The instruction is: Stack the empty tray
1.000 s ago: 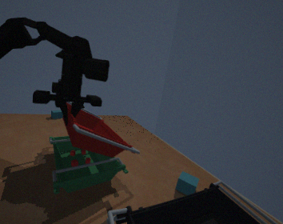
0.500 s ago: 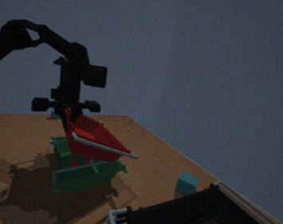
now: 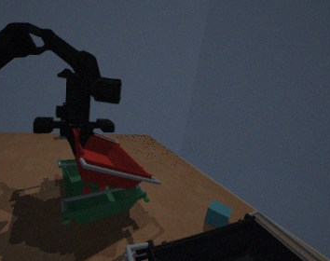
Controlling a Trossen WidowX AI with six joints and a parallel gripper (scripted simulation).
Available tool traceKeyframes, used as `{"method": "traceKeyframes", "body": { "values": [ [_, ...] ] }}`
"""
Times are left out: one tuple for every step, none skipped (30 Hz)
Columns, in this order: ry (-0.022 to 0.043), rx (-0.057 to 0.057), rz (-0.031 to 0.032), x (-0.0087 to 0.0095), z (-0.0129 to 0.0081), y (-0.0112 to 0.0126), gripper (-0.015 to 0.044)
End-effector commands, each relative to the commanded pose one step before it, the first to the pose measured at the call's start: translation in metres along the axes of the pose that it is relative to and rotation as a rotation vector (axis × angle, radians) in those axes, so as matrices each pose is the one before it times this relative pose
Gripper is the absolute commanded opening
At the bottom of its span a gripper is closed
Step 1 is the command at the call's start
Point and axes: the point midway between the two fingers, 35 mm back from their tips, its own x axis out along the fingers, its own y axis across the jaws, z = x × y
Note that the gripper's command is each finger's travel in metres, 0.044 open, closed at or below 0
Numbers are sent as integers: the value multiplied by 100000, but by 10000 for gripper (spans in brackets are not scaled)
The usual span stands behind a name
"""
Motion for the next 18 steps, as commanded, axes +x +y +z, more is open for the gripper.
{"method": "traceKeyframes", "body": {
  "values": [
    [152,102,742,483,37,433,0],
    [-1,0,0,25,-2,14,0],
    [-1,1,1,52,-4,29,0],
    [-2,1,1,69,-5,39,0],
    [-3,1,1,90,-6,51,0],
    [-4,2,1,115,-8,67,0],
    [-4,2,1,112,-7,65,0],
    [-4,2,1,113,-7,67,0],
    [-4,1,1,97,-6,58,0],
    [-2,1,1,61,-3,37,0],
    [-1,0,0,21,-1,13,0],
    [-1,0,0,25,-2,12,0],
    [-1,1,0,53,-4,26,0],
    [-2,1,1,69,-5,34,0],
    [-3,1,1,90,-6,44,0],
    [-4,1,1,117,-7,58,0],
    [-4,1,1,114,-7,57,0],
    [-4,1,1,118,-7,60,0]
  ]
}}
